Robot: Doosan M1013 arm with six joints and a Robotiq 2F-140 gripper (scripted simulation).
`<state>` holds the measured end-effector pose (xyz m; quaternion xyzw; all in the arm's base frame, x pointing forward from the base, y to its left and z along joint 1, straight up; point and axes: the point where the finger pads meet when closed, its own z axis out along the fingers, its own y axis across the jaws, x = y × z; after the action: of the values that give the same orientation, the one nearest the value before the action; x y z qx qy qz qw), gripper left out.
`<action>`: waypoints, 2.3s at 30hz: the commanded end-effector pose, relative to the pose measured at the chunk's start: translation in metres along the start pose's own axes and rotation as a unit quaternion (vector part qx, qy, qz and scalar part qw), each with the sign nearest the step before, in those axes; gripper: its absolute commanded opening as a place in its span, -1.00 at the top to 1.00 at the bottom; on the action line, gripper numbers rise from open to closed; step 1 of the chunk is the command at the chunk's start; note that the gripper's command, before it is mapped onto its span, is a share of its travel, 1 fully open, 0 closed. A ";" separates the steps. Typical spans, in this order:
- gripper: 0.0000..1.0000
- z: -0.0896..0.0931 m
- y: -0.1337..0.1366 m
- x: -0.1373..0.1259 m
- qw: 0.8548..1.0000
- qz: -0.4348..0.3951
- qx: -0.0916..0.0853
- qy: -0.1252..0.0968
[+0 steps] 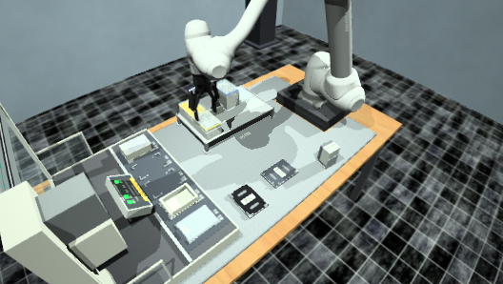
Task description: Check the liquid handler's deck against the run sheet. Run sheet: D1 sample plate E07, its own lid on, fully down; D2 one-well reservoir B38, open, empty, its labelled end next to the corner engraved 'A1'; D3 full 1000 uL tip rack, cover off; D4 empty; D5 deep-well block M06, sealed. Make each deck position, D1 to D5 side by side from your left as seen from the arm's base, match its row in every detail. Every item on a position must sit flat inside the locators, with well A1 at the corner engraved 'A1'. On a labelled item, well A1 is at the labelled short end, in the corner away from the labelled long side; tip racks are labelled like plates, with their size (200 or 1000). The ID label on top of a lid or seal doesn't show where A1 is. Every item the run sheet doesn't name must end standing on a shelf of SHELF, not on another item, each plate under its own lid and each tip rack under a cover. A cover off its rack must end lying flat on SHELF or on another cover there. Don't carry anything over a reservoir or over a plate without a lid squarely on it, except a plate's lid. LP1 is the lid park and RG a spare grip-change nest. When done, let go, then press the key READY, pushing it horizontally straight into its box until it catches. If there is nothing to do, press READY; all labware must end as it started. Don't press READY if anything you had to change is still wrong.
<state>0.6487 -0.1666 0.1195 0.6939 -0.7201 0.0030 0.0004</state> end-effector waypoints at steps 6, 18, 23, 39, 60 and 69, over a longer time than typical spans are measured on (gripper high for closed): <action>-0.34 -0.009 0.000 0.000 1.000 0.000 0.001 0.000; -0.34 -0.029 0.000 0.000 1.000 0.000 0.001 0.000; -0.34 -0.034 0.000 0.000 1.000 0.000 0.001 0.000; -0.34 -0.058 0.000 0.000 1.000 0.000 0.001 0.000; -0.34 -0.089 0.000 0.000 1.000 0.000 0.001 0.000; -0.34 -0.104 0.000 0.000 1.000 0.000 0.001 0.000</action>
<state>0.6484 -0.1660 0.2211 0.6939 -0.7200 0.0030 0.0004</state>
